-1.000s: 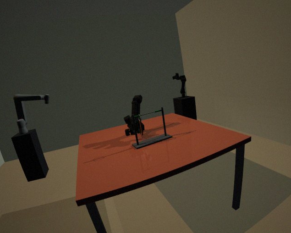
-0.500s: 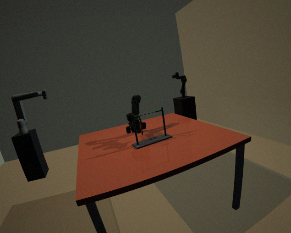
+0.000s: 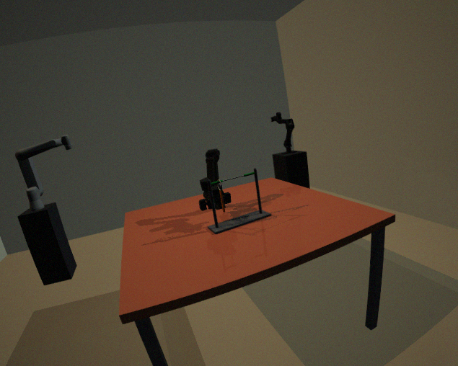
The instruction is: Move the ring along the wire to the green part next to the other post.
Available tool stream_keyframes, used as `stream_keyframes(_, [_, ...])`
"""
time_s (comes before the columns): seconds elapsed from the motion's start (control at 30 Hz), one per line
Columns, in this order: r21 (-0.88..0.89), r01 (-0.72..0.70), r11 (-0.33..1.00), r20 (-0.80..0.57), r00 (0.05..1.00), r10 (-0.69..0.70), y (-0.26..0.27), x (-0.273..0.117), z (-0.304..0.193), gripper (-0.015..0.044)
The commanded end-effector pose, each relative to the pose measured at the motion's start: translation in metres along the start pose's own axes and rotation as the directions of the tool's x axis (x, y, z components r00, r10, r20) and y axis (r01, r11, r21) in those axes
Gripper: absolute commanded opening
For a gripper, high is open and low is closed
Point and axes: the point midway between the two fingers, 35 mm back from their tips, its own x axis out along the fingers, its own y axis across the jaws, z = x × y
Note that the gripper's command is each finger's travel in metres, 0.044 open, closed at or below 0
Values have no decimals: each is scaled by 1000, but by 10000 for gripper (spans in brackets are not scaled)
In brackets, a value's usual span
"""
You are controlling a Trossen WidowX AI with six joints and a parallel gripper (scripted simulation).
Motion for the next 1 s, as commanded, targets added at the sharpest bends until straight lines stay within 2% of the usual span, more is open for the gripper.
stream_keyframes(0.0, [2,3,1000,4,1000,-3,-1,6,2,160])
stream_keyframes(0.97, [2,3,1000,8,1000,-3,0,51,1,160])
